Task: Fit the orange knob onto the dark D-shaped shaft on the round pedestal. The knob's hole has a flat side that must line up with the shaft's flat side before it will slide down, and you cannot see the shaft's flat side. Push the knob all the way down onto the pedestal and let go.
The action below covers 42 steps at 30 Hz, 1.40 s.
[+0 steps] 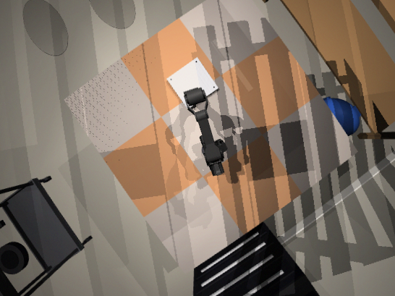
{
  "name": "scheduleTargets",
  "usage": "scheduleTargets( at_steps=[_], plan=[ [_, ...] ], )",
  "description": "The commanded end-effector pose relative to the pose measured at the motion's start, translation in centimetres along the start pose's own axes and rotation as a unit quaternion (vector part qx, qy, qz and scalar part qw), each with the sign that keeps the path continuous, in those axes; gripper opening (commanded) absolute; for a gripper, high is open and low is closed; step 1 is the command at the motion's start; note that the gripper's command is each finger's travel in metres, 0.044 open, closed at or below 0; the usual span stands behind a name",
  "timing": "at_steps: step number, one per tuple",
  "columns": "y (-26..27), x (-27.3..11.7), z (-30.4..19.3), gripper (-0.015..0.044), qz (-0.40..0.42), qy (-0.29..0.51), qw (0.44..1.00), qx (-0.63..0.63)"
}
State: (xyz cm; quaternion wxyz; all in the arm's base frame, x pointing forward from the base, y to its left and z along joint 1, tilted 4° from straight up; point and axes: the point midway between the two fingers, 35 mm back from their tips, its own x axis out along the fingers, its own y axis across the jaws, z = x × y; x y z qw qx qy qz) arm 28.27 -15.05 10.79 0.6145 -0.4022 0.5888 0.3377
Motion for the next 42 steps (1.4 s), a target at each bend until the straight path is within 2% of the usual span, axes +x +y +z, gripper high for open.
scheduleTargets(
  at_steps=[1, 5, 11, 36, 42],
  plan=[
    [0.02, -0.31, 0.08, 0.0, 0.0, -0.003, 1.0, -0.002],
    [0.04, -0.43, 0.09, 0.0, 0.0, -0.003, 1.0, -0.015],
    [0.03, -0.4, 0.1, 0.0, -0.001, -0.003, 0.994, -0.107],
    [0.04, -0.37, 0.07, 0.0, -0.001, -0.003, 0.994, -0.107],
    [0.03, -0.39, 0.07, 0.0, -0.001, -0.002, 0.982, -0.189]
  ],
)
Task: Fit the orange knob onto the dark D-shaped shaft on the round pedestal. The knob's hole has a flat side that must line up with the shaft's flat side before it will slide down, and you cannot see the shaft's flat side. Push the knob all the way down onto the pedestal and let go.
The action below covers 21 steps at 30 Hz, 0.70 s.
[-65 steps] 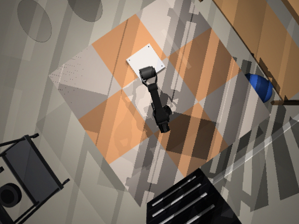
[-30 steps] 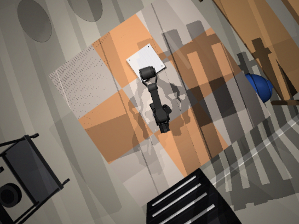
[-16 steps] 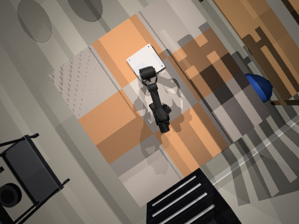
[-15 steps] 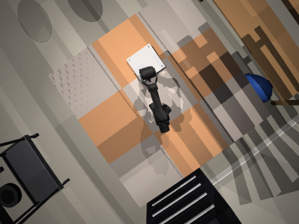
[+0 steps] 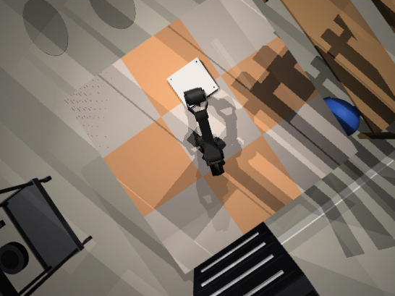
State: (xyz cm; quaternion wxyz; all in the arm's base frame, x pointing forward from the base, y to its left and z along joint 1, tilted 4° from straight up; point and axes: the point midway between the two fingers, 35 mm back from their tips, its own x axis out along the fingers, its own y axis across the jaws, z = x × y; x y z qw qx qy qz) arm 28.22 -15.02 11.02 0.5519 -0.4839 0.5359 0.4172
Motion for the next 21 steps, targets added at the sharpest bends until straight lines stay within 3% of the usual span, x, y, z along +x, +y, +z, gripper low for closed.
scheduleTargets(
  at_steps=[1, 21],
  plan=[
    [-0.02, -0.15, 0.08, 0.0, -0.002, -0.002, 0.998, -0.066],
    [-0.04, 0.31, 0.08, 0.0, -0.002, -0.002, 0.997, -0.071]
  ],
)
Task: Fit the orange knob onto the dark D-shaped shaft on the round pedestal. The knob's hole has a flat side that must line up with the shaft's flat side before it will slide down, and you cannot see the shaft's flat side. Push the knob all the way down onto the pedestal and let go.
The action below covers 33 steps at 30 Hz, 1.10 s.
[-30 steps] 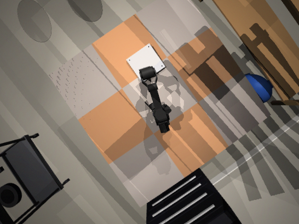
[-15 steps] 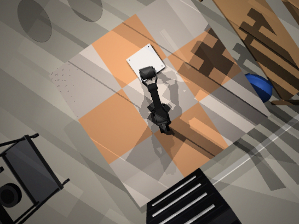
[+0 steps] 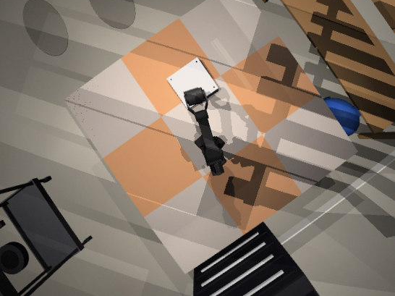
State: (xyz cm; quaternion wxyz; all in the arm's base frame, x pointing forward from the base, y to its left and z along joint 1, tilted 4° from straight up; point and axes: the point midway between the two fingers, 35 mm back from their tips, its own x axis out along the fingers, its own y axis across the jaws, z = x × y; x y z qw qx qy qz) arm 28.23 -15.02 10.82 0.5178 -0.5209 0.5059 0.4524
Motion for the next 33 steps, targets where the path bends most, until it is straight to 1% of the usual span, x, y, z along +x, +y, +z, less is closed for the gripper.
scheduleTargets(
  at_steps=[1, 17, 23, 26, 30, 33],
  plan=[
    [-0.05, 0.12, 0.06, 0.0, -0.001, -0.002, 1.0, -0.003],
    [0.02, 0.14, 0.08, 0.0, -0.001, -0.002, 1.0, -0.003],
    [0.02, -0.39, 0.07, 0.0, -0.001, -0.002, 1.0, -0.003],
    [0.0, -0.42, 0.06, 0.0, -0.001, -0.002, 1.0, -0.03],
    [-0.14, -0.45, 0.0, 0.0, -0.001, -0.002, 0.995, -0.102],
    [-0.16, -0.32, -0.01, 0.0, -0.001, -0.002, 0.994, -0.107]
  ],
)
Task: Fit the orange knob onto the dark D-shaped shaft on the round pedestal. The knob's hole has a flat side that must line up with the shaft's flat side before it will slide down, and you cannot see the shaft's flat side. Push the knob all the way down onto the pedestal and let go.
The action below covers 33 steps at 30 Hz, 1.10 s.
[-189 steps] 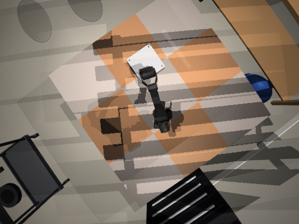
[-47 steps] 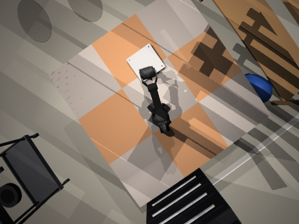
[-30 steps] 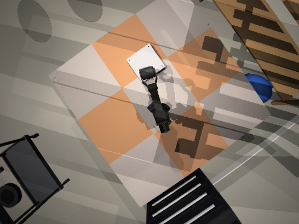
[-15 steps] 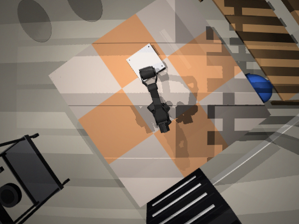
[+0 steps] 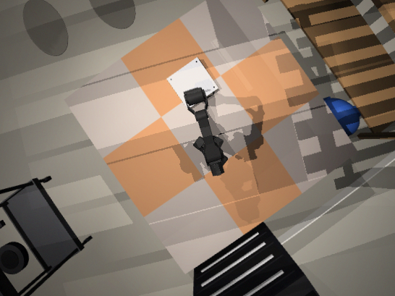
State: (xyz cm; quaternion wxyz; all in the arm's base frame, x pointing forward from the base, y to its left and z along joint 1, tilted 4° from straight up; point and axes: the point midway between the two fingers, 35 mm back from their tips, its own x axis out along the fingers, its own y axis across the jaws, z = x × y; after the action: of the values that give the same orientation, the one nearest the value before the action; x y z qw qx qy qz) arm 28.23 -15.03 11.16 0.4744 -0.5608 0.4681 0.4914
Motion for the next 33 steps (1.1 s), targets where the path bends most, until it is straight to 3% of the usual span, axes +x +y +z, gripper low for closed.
scheduleTargets(
  at_steps=[1, 27, 33],
  plan=[
    [-0.11, 0.09, 0.01, 0.0, -0.002, -0.002, 1.0, -0.027],
    [-0.07, -0.02, 0.03, 0.0, -0.002, -0.002, 1.0, -0.027],
    [-0.13, -0.06, 0.0, 0.0, -0.002, -0.002, 0.994, -0.111]
  ],
)
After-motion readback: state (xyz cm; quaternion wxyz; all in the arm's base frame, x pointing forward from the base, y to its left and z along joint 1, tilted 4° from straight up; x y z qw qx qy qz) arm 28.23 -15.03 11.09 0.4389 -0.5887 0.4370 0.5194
